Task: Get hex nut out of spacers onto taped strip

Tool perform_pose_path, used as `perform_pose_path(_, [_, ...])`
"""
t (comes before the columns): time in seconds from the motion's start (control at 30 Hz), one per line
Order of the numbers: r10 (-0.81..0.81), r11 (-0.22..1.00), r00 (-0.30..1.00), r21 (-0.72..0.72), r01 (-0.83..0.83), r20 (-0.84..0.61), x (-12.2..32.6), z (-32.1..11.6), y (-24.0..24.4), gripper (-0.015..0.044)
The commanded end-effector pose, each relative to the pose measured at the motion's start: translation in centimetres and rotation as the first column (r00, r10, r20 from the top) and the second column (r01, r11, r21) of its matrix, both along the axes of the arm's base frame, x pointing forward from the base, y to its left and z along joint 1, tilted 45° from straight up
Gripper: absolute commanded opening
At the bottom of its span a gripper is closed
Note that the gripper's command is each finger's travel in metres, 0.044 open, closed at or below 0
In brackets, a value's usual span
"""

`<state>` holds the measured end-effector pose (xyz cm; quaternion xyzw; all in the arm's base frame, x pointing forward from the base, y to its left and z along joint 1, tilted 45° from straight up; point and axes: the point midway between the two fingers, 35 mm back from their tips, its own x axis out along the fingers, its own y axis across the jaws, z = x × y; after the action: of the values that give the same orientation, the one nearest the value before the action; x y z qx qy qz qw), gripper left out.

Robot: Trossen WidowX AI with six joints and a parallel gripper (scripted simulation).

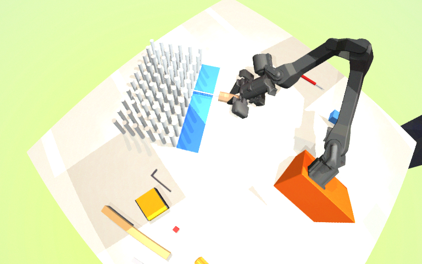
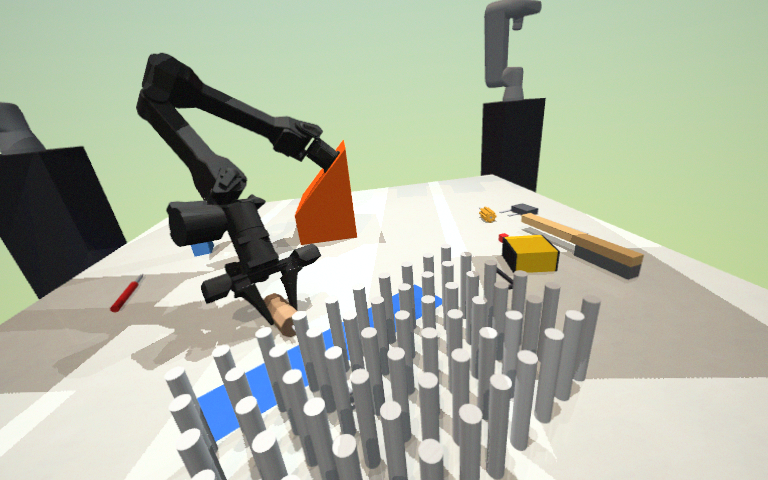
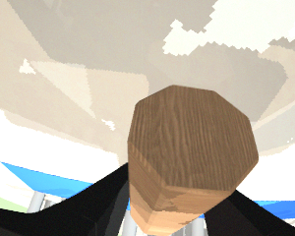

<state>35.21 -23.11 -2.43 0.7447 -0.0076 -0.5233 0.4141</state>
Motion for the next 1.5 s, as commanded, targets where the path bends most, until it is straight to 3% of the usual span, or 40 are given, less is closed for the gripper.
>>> perform_pose_path(0.0, [-0.002,1.0,1.0,-0.005,0.002,0.0,-0.5,0.3,-0.1,0.0])
perform_pose_path(1.47, [-0.001,1.0,1.0,-0.005,0.001,-0.003,-3.7,1.4,-1.0,0.0])
